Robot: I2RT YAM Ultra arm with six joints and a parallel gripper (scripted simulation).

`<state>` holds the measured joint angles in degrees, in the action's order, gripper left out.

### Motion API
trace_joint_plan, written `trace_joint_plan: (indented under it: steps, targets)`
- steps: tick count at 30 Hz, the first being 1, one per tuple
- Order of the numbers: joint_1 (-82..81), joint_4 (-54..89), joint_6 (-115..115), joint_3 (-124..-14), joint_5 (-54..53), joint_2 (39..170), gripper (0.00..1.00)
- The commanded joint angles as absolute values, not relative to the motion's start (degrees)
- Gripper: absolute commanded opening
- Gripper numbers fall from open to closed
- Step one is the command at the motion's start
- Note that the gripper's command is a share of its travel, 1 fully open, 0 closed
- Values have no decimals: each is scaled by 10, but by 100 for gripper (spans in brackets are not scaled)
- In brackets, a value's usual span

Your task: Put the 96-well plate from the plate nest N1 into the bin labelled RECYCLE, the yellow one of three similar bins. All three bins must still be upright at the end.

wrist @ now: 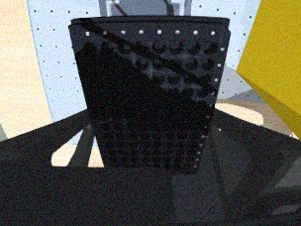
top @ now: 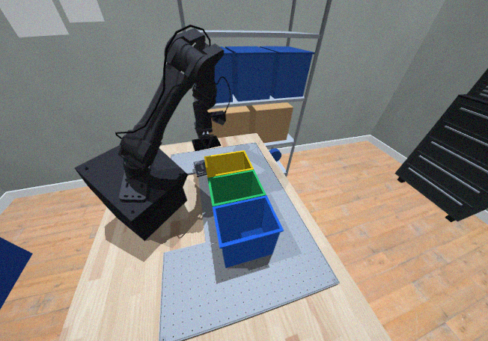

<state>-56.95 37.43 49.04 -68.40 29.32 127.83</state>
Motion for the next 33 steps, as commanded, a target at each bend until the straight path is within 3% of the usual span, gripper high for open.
trace_joint_plan:
  steps: [1, 33]
  targets:
    - [-590, 398, 501, -706, 290, 1252, 0]
    - [-627, 503, 543, -750, 286, 1210, 0]
